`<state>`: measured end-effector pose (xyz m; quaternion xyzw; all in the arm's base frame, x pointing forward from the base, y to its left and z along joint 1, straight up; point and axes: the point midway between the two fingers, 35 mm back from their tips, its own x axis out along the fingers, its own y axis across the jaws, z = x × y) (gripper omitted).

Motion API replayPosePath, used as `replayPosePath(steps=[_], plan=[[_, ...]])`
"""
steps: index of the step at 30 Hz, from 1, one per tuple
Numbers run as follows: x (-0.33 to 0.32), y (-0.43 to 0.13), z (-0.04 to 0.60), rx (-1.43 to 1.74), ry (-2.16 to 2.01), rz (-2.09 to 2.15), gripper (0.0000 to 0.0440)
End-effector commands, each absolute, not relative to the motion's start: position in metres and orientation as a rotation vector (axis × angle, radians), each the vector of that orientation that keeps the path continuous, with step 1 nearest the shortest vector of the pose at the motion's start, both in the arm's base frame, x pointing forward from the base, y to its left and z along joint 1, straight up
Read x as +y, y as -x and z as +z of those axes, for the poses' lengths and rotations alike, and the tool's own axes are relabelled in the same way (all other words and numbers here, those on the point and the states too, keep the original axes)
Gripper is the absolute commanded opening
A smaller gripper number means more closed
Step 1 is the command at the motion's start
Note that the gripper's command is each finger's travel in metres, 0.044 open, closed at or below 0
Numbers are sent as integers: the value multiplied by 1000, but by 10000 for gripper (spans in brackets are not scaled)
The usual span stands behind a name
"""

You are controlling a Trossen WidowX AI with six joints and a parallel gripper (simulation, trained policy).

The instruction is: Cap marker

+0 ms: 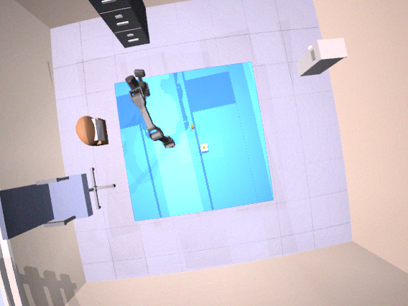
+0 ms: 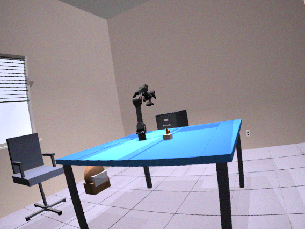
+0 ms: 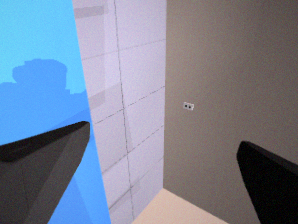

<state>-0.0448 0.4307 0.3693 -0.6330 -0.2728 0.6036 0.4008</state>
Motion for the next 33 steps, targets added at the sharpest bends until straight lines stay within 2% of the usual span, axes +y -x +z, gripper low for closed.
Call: replayPosePath(steps=[1, 5, 7, 33], plan=[[430, 43, 368, -678, 1601, 1529, 374], [426, 34, 363, -626, 1603, 1542, 272], [424, 29, 360, -599, 1604, 1549, 235], [397, -24, 329, -226, 1568, 1592, 292]])
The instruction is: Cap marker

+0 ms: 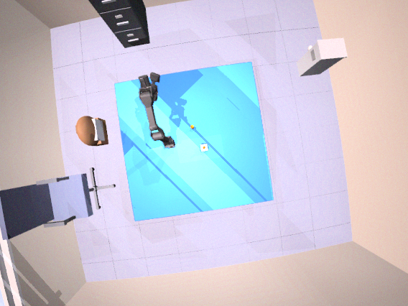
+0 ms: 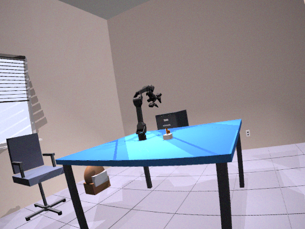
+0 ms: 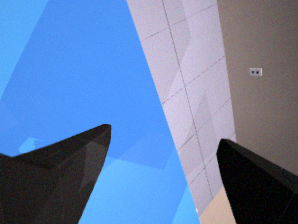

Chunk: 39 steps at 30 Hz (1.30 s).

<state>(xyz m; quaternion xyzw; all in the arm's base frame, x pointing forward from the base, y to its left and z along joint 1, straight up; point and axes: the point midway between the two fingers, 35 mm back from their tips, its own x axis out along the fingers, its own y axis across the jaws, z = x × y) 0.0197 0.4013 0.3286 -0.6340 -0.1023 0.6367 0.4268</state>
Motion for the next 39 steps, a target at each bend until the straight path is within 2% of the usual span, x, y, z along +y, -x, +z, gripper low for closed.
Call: replayPosePath(steps=[1, 20, 39], plan=[[396, -26, 328, -211, 1565, 1592, 294], [374, -64, 308, 70, 1499, 1576, 324], [345, -107, 285, 352, 1432, 1521, 324]])
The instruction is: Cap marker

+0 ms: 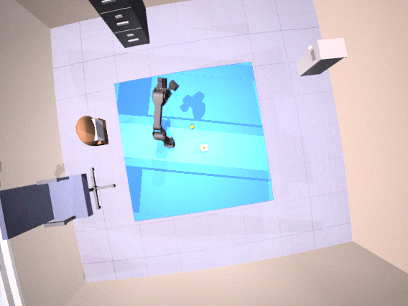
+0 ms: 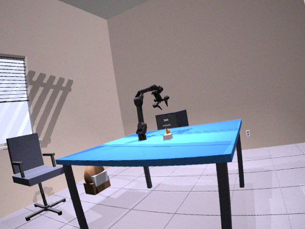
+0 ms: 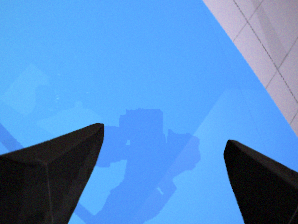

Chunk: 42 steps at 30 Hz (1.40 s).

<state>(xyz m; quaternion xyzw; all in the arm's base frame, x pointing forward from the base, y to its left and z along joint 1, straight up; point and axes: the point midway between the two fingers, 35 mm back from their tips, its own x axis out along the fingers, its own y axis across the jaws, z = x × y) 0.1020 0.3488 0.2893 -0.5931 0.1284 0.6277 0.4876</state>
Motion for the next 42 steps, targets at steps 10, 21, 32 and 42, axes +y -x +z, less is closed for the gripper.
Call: replayPosePath(steps=[10, 21, 32, 42], plan=[[327, -129, 272, 498, 1397, 1482, 324], [306, -152, 258, 651, 1352, 1435, 324], [284, -173, 244, 793, 1303, 1383, 323], [263, -191, 233, 911, 1256, 1334, 322]])
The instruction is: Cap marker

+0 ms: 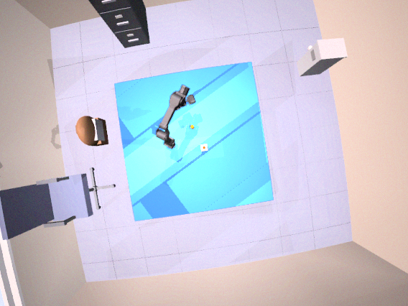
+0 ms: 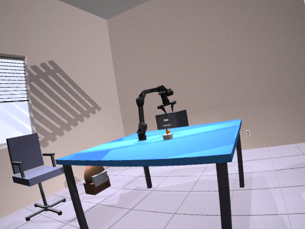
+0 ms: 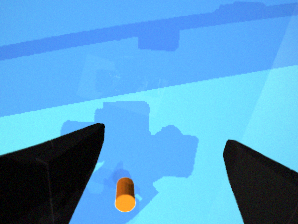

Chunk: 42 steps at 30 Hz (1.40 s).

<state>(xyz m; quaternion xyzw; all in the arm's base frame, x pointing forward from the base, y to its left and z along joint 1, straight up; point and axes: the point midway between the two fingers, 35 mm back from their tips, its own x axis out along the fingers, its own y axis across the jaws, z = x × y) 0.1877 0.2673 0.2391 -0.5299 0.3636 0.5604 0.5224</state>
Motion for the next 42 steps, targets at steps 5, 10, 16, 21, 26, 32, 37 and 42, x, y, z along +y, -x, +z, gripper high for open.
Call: replayPosePath(steps=[5, 10, 16, 21, 26, 32, 37, 42], plan=[[253, -199, 228, 966, 1233, 1309, 321], [242, -207, 223, 1019, 1209, 1284, 320], [230, -216, 217, 1078, 1181, 1254, 319], [219, -223, 213, 1124, 1159, 1230, 318], [209, -229, 208, 1167, 1137, 1207, 317], [197, -236, 202, 1215, 1112, 1181, 316], [188, -241, 198, 1253, 1092, 1161, 315], [179, -245, 193, 1292, 1075, 1144, 314]])
